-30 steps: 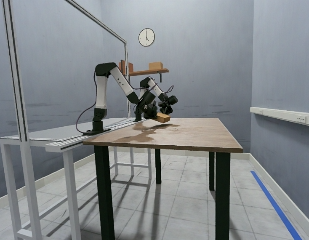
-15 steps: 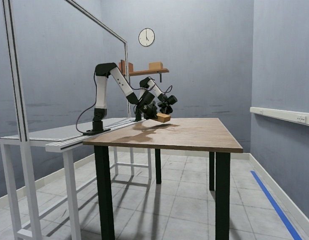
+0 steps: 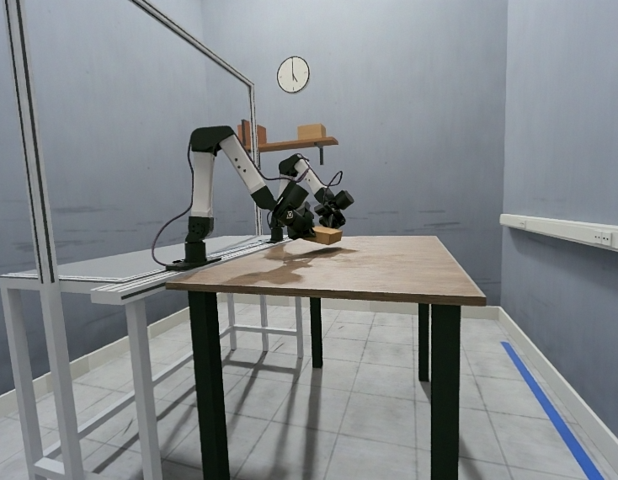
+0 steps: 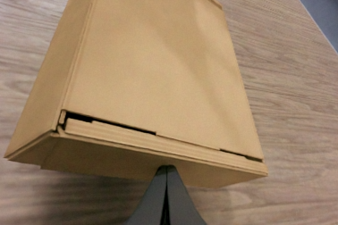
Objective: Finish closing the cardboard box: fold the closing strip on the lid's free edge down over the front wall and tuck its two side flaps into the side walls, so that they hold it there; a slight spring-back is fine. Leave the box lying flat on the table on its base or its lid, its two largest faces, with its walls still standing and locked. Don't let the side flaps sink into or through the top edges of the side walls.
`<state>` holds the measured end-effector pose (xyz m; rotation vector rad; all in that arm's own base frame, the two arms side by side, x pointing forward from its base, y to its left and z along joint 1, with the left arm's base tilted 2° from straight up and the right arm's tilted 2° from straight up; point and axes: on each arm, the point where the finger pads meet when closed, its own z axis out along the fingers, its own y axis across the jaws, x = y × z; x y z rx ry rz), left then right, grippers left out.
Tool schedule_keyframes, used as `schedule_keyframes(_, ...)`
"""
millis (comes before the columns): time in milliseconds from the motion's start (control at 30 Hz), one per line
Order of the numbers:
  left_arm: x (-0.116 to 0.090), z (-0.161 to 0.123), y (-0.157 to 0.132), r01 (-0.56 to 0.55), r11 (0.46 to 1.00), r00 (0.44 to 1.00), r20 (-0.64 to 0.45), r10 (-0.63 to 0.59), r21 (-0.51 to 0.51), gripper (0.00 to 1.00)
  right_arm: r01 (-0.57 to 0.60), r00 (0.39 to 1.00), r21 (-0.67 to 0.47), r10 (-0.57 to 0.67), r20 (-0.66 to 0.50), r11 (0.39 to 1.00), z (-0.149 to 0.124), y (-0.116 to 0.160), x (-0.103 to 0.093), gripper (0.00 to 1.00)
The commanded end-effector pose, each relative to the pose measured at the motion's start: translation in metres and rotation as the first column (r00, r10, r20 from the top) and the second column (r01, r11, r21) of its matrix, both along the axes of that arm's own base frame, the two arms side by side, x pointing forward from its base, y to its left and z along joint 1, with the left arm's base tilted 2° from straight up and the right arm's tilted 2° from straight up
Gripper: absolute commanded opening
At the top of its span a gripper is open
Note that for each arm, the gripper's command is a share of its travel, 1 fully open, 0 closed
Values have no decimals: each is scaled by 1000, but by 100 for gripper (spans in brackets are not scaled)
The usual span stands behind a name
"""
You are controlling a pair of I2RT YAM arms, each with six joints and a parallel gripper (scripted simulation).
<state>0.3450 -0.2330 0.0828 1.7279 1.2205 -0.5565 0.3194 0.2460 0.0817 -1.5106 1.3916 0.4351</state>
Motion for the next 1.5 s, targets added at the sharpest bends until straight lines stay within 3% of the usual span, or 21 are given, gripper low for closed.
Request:
schedule_keyframes(0, -6, 21, -13, 46, 998, 996, 76, -44, -35, 1, -32, 998, 21, 31, 56, 999, 12, 7, -5, 1)
schedule_keyframes(1467, -3, 23, -13, 50, 998, 985, 165, -42, -42, 1, -33, 993, -3, 33, 109, 999, 0, 8, -4, 1)
